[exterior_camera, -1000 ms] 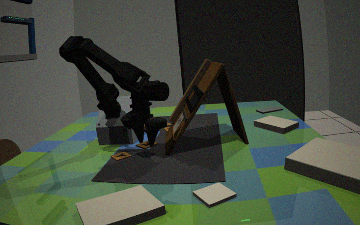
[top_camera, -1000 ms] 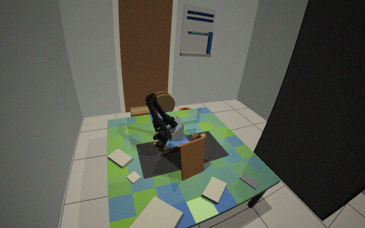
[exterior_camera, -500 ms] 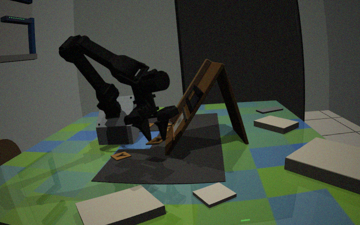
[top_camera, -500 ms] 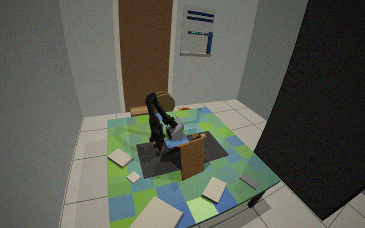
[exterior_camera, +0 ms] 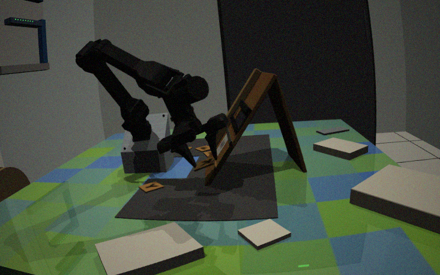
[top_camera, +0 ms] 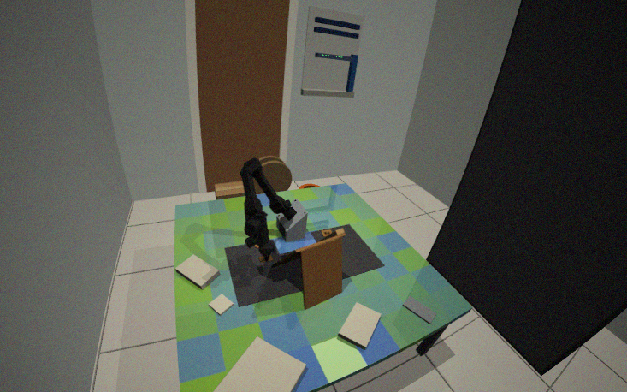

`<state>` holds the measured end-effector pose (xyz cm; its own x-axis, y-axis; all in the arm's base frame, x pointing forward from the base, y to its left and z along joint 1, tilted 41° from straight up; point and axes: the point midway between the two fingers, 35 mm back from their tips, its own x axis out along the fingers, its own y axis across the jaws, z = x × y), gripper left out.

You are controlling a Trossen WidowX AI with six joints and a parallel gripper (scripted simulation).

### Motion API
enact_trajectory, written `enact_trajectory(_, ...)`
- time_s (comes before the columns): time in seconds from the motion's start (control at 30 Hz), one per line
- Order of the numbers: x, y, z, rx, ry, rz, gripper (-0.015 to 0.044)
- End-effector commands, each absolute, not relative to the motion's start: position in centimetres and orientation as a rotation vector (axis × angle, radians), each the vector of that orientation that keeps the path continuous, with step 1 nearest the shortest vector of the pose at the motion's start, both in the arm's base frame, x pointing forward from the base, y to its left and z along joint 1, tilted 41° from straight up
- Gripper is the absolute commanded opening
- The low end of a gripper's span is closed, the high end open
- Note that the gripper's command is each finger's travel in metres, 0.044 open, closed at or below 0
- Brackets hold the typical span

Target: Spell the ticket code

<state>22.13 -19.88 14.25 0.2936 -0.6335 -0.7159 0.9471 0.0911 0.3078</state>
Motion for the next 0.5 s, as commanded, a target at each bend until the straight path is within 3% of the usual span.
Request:
enact_trajectory(0.0, 23.2, -20.0, 15.3, 0.750, 0.500, -1.146, 0.0000)
enact_trajectory(0.47, 25.6, -20.0, 17.3, 0.456, 0.617, -0.897, 0.0000)
